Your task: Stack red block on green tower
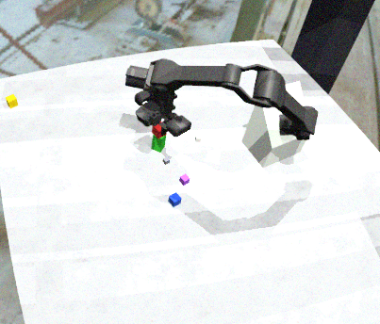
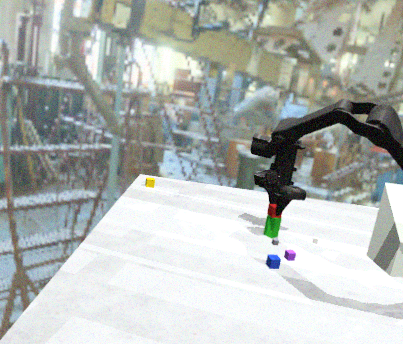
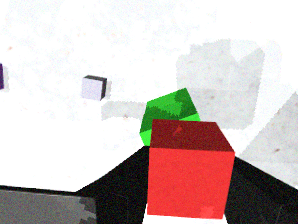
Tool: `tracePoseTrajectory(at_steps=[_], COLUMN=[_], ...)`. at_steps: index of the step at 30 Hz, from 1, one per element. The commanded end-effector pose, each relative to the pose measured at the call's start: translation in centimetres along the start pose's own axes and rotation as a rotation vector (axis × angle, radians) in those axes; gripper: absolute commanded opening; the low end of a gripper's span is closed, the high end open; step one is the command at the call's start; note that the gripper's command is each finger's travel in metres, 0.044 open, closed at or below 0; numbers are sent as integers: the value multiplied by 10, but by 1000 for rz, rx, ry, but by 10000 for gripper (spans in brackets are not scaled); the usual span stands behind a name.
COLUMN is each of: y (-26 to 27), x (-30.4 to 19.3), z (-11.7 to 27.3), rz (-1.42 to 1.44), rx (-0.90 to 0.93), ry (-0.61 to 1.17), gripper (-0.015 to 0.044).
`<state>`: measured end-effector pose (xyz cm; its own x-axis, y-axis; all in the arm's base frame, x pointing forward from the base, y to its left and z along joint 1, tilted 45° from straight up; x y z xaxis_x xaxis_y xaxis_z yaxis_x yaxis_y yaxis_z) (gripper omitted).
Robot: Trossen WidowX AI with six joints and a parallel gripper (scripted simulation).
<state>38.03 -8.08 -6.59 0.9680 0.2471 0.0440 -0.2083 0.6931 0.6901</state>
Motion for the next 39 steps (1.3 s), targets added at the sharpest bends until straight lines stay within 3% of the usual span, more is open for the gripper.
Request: tracePoseTrajectory(at_steps=[1, 13, 30, 39], y=[0, 0, 0, 0], x=[0, 0, 0, 0], z=[-1, 6, 0, 0], rz=[-6, -6, -2, -2], rx=[3, 2, 1, 1], ry=[-3, -2, 1, 1], gripper=[0, 0, 440, 440])
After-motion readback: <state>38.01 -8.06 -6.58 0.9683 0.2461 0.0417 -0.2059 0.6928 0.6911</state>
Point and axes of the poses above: the point midway between the two fingers, 35 mm back from their tips, its own z axis back along the fingers, its own y axis across the jaws, x = y × z, the point moved 9 cm from there along z, back along the fingers, and after that the axes turned 12 degrees about -z, right-handed, at the moved point
